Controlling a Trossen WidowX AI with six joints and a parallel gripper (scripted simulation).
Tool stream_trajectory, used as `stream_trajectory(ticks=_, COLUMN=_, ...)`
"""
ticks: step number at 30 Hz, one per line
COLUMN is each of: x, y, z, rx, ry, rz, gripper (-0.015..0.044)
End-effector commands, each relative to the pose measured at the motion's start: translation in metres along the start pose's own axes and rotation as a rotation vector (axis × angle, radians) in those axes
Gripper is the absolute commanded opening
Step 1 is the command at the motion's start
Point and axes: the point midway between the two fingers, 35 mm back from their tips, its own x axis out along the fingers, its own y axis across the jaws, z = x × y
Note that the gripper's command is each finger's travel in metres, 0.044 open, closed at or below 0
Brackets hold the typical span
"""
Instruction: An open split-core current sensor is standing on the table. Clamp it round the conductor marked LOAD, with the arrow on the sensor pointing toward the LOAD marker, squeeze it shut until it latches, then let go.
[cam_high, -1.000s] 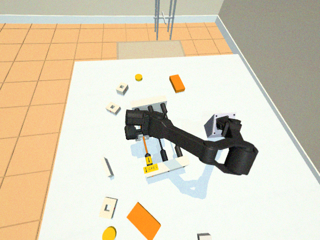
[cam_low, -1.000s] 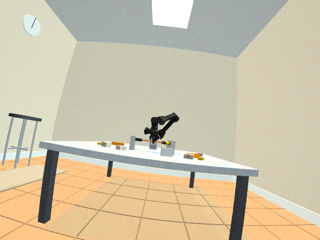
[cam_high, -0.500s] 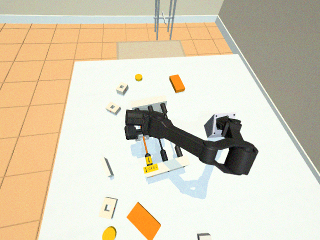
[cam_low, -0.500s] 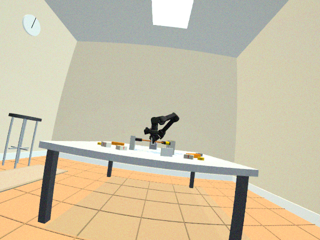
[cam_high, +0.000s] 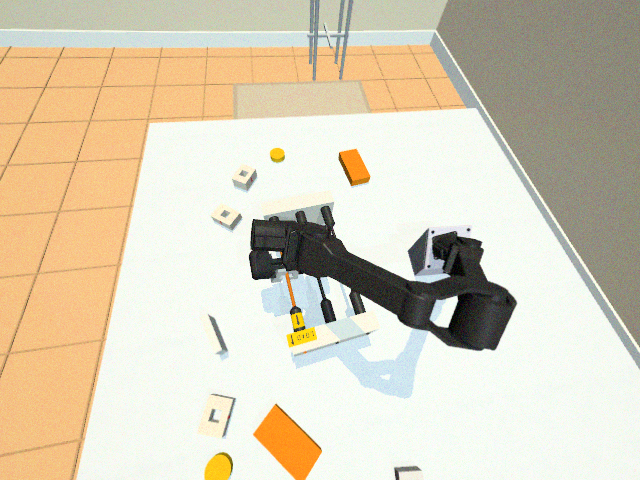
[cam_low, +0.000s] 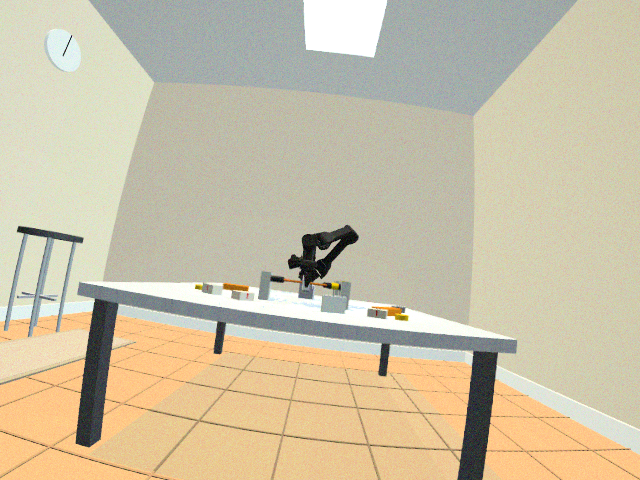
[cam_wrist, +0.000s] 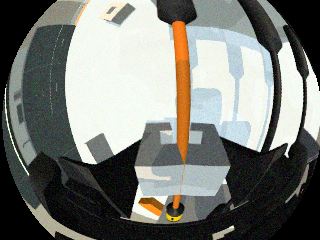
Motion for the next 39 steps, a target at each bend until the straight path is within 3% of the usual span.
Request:
stream_trajectory(ticks=1, x=0.000, y=0.000, z=0.000, rx=0.000, ry=0.001, rz=0.000, gripper=0.0000)
stream_trajectory(ticks=39, x=-0.012, y=0.004, z=0.000, rx=-0.008, ry=0.003, rz=-0.023, gripper=0.0000)
